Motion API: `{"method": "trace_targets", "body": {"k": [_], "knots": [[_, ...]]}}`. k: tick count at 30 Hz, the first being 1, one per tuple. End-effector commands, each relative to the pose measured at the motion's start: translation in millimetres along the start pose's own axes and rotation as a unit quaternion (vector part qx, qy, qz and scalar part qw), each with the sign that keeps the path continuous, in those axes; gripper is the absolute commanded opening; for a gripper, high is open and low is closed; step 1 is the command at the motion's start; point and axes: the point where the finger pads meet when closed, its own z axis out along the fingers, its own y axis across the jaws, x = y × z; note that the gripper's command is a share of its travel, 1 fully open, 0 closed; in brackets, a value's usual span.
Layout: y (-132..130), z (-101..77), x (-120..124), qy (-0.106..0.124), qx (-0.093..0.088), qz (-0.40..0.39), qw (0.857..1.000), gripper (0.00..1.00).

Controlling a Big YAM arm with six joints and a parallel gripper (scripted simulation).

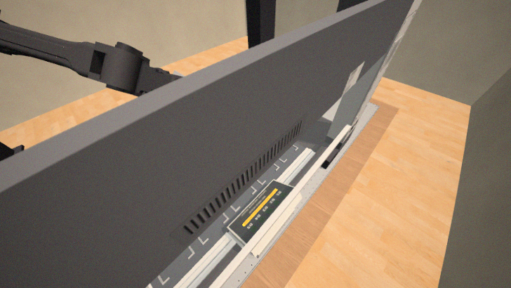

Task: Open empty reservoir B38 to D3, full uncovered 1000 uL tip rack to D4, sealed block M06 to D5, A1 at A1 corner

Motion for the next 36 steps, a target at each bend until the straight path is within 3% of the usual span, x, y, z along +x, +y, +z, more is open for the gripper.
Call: {"method": "trace_targets", "body": {"k": [1,10,11,14,16,17,19,36], "knots": [[-3,-2.9,-13,-0.002,0.007,0.008,1.000,0.00],[-3,-3.0,-29,-0.003,0.009,0.010,1.000,0.00],[-12,-9.5,-29,-0.006,0.017,0.017,1.000,0.00],[-6,-5.5,-37,-0.005,0.012,0.013,1.000,0.00],[-7,-5.6,-37,-0.004,0.012,0.013,1.000,0.00],[-23,-16.0,-34,-0.009,0.025,0.024,0.999,0.00],[-26,-10.4,-28,-0.008,0.015,0.034,0.999,0.00],[-26,-14.2,-29,-0.010,0.022,0.032,0.999,0.00]]}}
